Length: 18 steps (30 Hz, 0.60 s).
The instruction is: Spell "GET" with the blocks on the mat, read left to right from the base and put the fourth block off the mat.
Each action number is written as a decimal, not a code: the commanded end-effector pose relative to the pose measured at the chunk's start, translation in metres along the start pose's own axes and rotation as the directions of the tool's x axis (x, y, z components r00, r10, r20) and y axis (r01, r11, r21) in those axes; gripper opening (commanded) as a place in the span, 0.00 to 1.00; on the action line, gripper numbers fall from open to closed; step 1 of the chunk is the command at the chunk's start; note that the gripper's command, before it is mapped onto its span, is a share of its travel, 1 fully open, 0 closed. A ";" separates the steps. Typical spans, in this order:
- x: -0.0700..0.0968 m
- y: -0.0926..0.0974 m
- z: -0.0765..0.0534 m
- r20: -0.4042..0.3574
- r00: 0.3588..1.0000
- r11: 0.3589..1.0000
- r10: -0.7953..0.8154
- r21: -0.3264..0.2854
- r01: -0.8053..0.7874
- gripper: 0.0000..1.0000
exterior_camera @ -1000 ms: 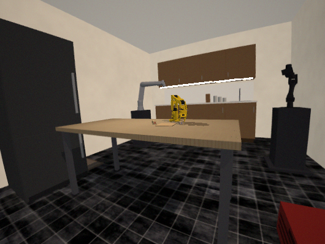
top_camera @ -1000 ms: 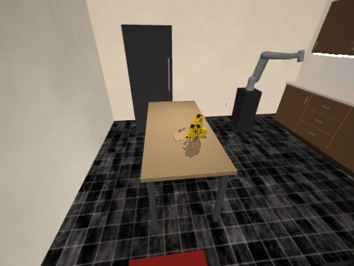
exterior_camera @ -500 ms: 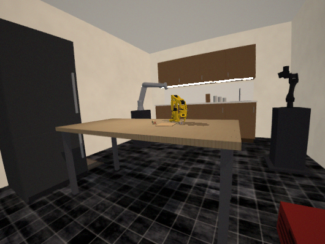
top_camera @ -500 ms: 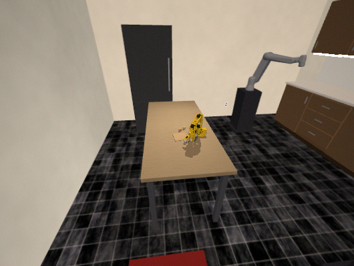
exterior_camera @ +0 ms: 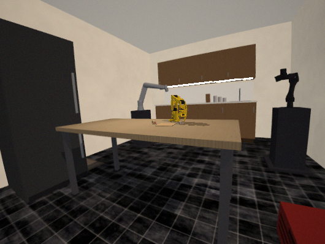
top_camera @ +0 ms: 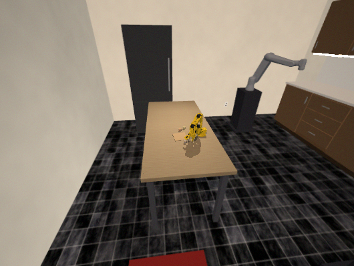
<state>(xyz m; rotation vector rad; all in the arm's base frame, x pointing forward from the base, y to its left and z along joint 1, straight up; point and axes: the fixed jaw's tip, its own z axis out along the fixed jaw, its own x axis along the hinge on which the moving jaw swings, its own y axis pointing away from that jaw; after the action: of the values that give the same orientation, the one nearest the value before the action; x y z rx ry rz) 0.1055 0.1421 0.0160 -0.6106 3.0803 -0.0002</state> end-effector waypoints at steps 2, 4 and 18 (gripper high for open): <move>-0.008 0.005 -0.018 0.050 0.999 1.000 0.001 -0.029 0.001 0.33; -0.009 0.006 -0.025 0.050 0.999 1.000 0.001 -0.029 0.001 0.33; -0.005 0.004 -0.063 0.050 0.999 1.000 0.001 -0.029 0.001 0.33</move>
<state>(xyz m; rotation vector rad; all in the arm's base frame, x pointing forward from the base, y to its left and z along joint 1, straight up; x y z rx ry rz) 0.1064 0.1433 0.0616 -0.6109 3.0818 -0.0022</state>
